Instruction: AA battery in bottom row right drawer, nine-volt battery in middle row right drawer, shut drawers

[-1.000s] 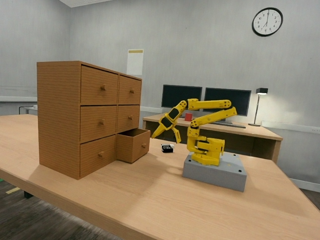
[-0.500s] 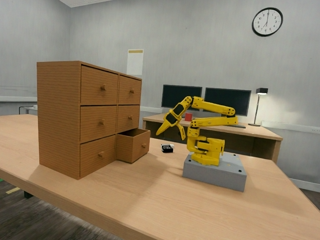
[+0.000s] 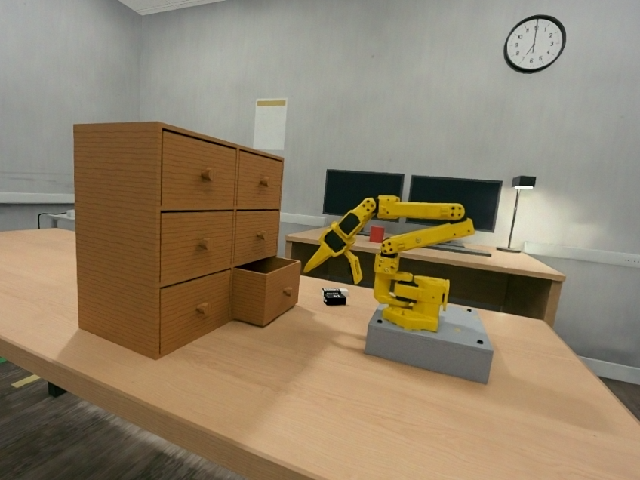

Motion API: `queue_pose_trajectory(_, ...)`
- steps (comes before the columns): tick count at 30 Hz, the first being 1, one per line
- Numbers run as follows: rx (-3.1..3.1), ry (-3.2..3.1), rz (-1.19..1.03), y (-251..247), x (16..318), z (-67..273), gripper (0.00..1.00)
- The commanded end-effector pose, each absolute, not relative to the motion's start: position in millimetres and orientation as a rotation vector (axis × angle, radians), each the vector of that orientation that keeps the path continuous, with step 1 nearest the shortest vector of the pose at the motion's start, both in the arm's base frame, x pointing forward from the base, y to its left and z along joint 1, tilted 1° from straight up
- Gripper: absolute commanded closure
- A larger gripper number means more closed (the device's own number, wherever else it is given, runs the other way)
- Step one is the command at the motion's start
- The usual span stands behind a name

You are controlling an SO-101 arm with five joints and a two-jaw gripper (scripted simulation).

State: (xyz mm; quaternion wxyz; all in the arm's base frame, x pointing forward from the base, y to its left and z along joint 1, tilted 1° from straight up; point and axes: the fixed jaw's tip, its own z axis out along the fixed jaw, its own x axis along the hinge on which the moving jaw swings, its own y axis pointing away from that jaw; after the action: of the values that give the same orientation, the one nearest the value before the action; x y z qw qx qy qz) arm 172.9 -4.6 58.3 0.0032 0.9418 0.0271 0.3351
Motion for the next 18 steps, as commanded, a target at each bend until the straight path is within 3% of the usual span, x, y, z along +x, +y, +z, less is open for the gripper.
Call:
queue_pose_trajectory(1,2.956,0.087,1.035,-4.9,181.4,45.4,0.79)
queue_pose_trajectory(18,2.957,0.088,1.036,-4.5,185.7,36.0,0.79)
